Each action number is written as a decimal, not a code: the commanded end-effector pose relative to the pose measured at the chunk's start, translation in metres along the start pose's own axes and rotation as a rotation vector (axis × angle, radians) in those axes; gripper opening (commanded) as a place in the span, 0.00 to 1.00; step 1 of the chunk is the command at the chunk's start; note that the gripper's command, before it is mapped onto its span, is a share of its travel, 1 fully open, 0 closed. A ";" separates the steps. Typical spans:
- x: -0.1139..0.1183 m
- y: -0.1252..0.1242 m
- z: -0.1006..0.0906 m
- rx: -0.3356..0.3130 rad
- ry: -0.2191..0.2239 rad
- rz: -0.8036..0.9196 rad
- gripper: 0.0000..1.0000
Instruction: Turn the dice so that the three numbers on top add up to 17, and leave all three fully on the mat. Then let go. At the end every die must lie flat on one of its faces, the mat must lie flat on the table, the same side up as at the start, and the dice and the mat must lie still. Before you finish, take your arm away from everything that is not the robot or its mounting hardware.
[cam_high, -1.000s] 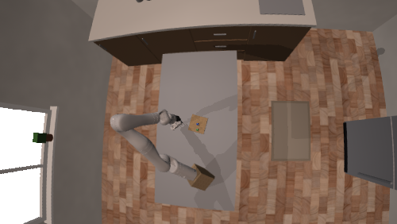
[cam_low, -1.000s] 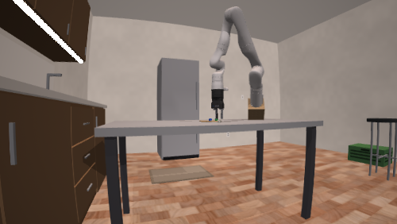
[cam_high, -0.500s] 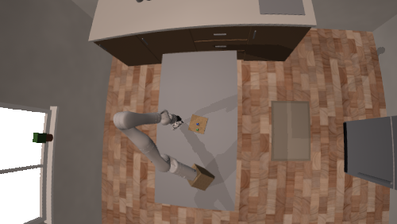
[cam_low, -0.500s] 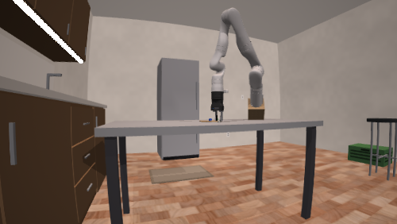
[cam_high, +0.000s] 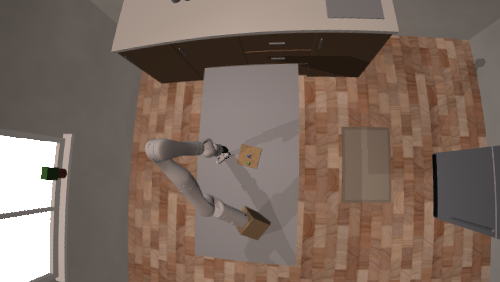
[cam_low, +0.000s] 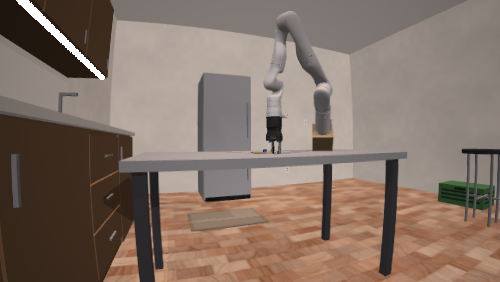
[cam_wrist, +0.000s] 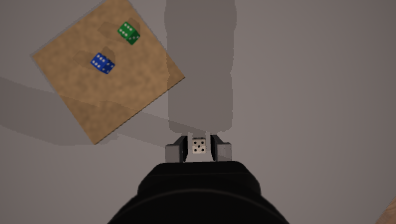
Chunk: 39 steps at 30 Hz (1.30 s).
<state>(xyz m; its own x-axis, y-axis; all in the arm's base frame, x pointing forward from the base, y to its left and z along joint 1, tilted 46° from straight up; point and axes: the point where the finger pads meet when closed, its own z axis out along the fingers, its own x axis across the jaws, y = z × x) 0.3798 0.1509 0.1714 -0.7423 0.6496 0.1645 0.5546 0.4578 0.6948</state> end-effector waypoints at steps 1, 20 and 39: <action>0.000 0.000 0.000 0.000 0.000 0.001 0.64; 0.000 0.000 0.000 0.000 0.000 0.001 0.64; 0.000 0.000 0.000 0.000 0.000 0.001 0.34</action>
<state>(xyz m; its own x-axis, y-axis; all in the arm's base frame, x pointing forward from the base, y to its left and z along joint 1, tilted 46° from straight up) 0.3797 0.1512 0.1713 -0.7425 0.6491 0.1654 0.5548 0.4576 0.6948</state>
